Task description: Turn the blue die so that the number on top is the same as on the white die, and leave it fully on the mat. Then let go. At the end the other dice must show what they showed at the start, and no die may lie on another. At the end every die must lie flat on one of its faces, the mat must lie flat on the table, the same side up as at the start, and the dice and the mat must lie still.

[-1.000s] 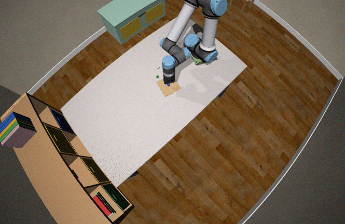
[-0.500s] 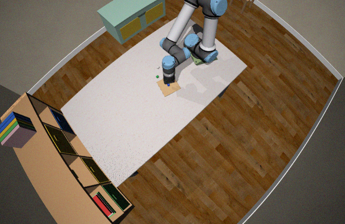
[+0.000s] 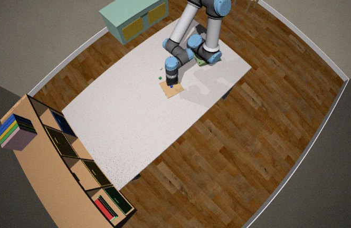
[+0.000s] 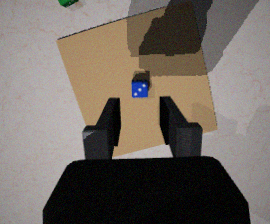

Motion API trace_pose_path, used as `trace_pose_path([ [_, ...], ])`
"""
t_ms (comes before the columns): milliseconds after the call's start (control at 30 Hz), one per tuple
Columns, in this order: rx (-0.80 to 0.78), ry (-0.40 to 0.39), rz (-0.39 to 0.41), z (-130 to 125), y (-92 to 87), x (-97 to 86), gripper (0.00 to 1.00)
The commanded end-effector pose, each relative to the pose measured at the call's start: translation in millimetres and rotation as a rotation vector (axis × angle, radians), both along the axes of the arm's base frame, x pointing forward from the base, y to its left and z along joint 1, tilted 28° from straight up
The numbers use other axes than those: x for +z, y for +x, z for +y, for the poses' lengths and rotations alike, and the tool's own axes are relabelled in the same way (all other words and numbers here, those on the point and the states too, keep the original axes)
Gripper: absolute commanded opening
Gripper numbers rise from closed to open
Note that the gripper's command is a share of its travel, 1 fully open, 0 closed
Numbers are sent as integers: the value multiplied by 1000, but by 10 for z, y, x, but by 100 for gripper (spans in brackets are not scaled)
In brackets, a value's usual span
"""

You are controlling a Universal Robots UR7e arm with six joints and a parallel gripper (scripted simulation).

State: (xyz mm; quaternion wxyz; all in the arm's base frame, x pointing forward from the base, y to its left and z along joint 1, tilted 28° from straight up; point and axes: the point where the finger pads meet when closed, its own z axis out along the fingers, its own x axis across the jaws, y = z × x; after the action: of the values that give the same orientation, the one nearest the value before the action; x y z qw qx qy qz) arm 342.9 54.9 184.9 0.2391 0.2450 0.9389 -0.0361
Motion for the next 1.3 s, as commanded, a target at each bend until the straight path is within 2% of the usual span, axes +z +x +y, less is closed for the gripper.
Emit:
trace_pose_path([
  [0, -1, 1, 4, -9, 10, -49, 64],
  [1267, -1, 1, 4, -91, 204, -445, 64],
])
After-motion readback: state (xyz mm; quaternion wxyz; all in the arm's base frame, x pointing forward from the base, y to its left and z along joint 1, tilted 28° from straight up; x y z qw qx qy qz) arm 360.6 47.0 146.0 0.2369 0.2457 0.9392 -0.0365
